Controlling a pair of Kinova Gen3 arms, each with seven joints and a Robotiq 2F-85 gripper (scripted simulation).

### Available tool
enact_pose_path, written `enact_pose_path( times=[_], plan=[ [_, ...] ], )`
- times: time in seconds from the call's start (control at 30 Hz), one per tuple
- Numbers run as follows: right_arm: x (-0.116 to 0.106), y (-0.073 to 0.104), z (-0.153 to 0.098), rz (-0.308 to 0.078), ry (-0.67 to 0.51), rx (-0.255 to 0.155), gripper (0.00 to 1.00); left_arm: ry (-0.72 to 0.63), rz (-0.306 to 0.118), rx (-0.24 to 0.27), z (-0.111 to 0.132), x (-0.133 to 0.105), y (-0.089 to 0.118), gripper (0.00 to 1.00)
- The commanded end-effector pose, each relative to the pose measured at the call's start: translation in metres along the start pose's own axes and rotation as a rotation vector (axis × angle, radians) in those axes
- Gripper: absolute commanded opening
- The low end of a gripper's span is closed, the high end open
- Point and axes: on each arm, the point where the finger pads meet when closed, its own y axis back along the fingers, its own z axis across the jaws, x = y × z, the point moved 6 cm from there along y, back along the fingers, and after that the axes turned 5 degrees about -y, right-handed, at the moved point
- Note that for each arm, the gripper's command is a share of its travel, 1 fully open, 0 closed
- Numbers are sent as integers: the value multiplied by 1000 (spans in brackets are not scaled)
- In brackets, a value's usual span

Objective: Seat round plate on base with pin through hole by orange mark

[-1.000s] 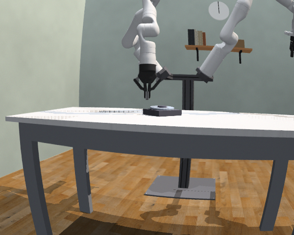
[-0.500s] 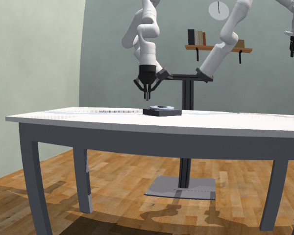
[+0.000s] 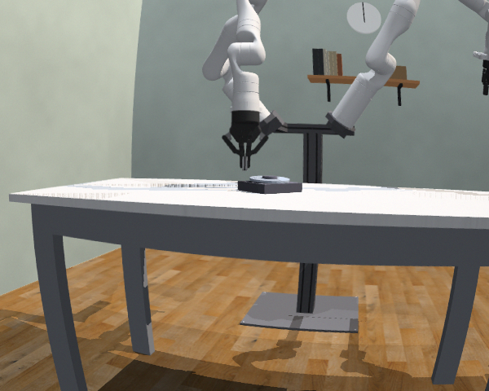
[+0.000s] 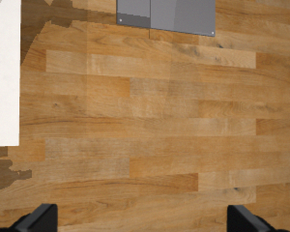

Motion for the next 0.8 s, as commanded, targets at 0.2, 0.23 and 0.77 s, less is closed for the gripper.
enact_pose_path(
  times=[0.2, 0.23, 0.77],
  plan=[
    [-1, -4, 1, -2, 0, -1, 99, 1, -2, 0, 0, 0, 1, 1000],
    [-1, -4, 1, -2, 0, -1, 99, 1, -2, 0, 0, 0, 1, 1000],
    [-1, -7, 1, -2, 0, -1, 99, 1, -2, 0, 0, 0, 1, 1000]
  ],
)
